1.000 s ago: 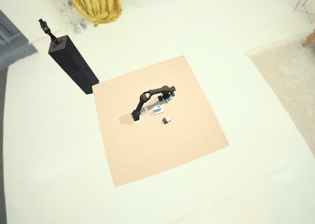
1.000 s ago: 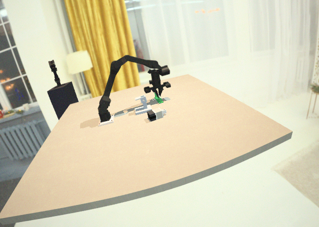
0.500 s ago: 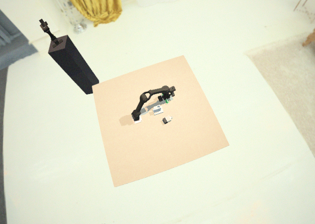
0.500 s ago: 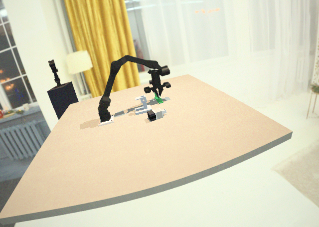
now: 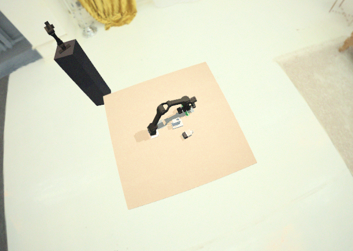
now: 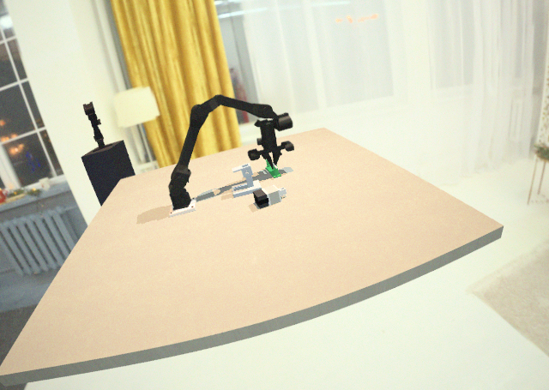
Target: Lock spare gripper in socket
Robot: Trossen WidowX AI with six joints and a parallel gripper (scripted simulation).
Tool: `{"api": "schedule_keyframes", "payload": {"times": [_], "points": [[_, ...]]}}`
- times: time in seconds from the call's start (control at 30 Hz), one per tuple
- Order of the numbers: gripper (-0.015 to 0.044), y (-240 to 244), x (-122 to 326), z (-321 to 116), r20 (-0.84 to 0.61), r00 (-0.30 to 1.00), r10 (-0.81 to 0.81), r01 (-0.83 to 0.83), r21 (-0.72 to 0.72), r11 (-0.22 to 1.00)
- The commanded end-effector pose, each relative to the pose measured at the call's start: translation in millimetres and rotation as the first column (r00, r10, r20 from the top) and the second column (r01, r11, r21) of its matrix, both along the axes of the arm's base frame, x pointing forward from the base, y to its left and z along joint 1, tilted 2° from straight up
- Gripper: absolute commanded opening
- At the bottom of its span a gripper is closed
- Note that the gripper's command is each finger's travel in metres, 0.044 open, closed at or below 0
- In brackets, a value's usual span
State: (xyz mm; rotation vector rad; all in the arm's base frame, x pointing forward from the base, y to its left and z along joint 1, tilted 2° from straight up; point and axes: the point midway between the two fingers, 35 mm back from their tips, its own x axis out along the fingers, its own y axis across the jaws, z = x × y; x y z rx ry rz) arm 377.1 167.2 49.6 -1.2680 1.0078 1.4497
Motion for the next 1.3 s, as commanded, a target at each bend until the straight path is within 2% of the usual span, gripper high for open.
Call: {"api": "schedule_keyframes", "payload": {"times": [0.0, 0.63, 1.03, 1.17, 1.2, 1.27], "points": [[0.0000, -0.2, -0.6, -4.3, -0.008, 1.000, 0.002, -0.002, -0.003, 1.000], [0.0000, 0.0, 0.0, -0.6, -0.001, 1.000, 0.000, 0.000, 0.000, 1.000], [0.0315, 0.0, 0.0, -0.6, -0.001, 1.000, 0.000, 0.000, 0.000, 1.000], [0.0420, -0.8, -1.0, 12.3, -0.006, 1.000, 0.000, 0.000, -0.002, 1.000], [0.0440, -1.2, -1.7, 14.7, -0.010, 1.000, 0.000, 0.000, -0.004, 1.000], [0.0440, -1.7, -2.4, 19.7, -0.015, 1.000, -0.001, 0.001, -0.006, 1.000]]}}
